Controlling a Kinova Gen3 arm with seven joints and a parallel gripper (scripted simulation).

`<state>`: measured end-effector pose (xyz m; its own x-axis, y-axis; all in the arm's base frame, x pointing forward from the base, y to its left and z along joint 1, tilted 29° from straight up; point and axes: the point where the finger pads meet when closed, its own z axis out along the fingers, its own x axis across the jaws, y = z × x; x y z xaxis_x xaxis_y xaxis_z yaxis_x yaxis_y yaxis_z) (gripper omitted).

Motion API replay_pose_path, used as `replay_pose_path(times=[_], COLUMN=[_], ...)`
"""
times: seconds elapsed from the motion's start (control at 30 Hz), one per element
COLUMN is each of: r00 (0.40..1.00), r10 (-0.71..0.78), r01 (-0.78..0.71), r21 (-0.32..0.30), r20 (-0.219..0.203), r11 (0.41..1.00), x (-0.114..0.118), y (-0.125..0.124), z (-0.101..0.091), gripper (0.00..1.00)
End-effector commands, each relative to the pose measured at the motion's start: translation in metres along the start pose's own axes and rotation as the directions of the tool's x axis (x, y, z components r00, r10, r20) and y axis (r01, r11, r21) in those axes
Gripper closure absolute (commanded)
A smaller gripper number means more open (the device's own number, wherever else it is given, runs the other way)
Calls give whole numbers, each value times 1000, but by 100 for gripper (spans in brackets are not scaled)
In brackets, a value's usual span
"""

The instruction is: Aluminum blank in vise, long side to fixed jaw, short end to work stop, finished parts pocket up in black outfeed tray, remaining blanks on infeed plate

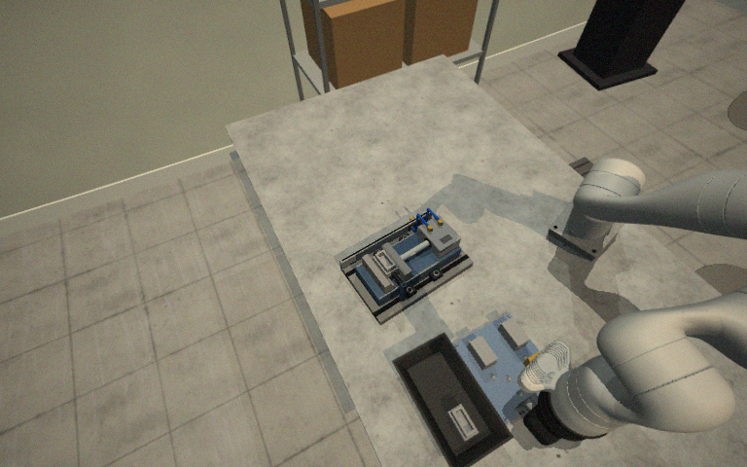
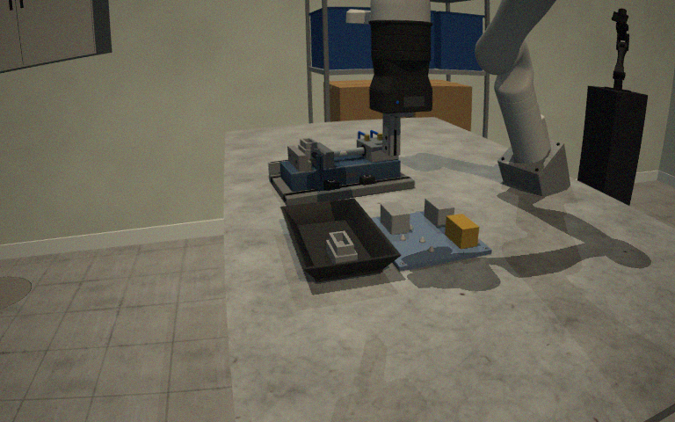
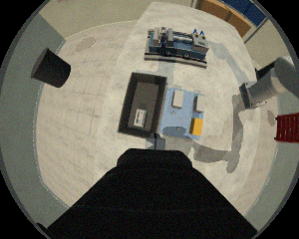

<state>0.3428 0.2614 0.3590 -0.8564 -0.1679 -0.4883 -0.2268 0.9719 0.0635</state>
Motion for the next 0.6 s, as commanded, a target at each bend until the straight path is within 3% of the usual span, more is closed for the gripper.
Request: replay_pose_path(times=[0.0,0.57], r00=[999,999], r10=[43,43], r01=[-43,-43], r21=[-9,-12], r20=[-4,-3], r11=[999,999], x=[-36,-45], y=[-19,-20], z=[2,5], gripper=[100,100])
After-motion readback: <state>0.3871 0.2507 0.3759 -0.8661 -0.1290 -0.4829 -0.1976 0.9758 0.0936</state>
